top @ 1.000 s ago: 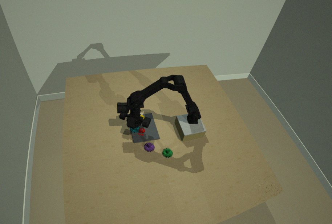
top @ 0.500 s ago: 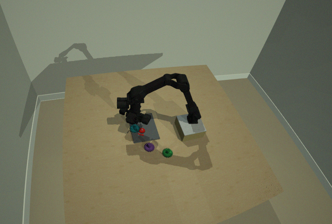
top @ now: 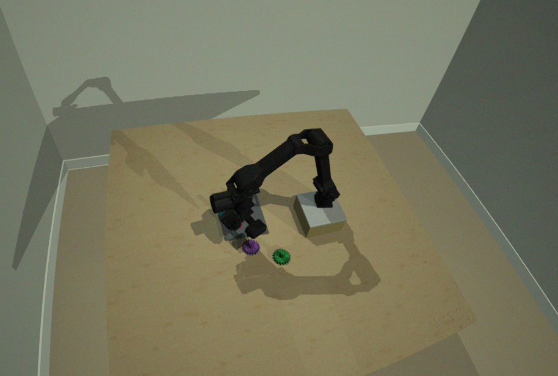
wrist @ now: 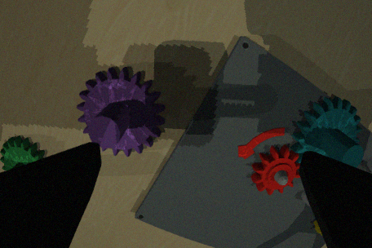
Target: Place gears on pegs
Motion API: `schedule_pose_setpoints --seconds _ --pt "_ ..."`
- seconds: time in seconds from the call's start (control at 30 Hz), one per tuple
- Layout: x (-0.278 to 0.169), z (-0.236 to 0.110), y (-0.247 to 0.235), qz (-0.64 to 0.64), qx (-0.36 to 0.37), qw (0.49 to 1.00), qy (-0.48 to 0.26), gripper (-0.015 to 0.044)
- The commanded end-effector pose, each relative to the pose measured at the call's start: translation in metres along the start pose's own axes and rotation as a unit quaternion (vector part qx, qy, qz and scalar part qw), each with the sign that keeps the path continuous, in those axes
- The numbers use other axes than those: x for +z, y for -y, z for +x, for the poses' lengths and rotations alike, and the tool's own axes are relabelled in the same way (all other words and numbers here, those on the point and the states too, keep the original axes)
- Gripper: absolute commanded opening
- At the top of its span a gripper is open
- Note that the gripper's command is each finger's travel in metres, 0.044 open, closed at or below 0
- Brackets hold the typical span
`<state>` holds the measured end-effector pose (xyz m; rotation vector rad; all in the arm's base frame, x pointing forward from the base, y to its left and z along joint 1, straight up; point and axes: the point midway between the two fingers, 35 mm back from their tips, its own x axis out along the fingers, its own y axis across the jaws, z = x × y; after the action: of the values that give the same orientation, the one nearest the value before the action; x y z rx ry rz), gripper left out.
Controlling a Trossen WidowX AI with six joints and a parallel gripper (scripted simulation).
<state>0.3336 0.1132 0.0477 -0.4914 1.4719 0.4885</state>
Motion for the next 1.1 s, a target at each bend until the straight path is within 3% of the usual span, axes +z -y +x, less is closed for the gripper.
schedule_pose_setpoints --seconds 0.0,0.3,1.07 --pt "-0.007 0.002 -0.052 0.117 0.001 0.993 -0.002 0.044" --pt "-0.008 0.002 -0.055 0.117 0.001 0.993 -0.002 0.044" --pt "-0.008 0.044 -0.056 0.117 0.001 0.993 -0.002 0.044"
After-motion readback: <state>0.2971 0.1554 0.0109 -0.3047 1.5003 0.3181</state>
